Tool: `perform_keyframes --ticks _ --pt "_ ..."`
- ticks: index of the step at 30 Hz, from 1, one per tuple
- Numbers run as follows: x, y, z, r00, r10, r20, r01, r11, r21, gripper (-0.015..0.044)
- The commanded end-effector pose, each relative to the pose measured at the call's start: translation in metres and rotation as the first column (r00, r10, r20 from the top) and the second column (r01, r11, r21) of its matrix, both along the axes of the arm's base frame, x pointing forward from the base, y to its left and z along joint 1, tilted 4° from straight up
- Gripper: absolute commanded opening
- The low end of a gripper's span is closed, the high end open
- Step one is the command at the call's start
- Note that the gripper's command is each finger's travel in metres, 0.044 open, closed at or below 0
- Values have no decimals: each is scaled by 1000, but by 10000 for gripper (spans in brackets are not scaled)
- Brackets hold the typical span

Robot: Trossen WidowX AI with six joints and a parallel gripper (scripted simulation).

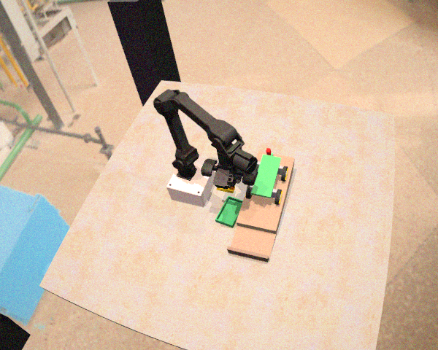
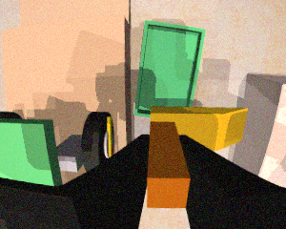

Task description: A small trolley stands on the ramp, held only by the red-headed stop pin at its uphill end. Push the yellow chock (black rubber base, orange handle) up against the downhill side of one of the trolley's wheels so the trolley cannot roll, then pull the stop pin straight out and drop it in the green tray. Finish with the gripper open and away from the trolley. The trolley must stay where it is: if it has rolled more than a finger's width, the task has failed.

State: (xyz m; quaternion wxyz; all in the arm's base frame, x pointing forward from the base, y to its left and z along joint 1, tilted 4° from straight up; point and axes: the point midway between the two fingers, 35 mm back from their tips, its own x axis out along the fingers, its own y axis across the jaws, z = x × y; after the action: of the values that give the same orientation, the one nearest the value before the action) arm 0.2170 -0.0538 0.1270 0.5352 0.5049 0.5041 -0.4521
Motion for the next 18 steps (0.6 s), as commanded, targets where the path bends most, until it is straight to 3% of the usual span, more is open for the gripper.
perform_keyframes --ticks 1,18 --pt "6 -14 0 1000 5 6 -5 1000 0 0" --pt "30 -73 -3 1000 -19 5 19 1000 -1 0"
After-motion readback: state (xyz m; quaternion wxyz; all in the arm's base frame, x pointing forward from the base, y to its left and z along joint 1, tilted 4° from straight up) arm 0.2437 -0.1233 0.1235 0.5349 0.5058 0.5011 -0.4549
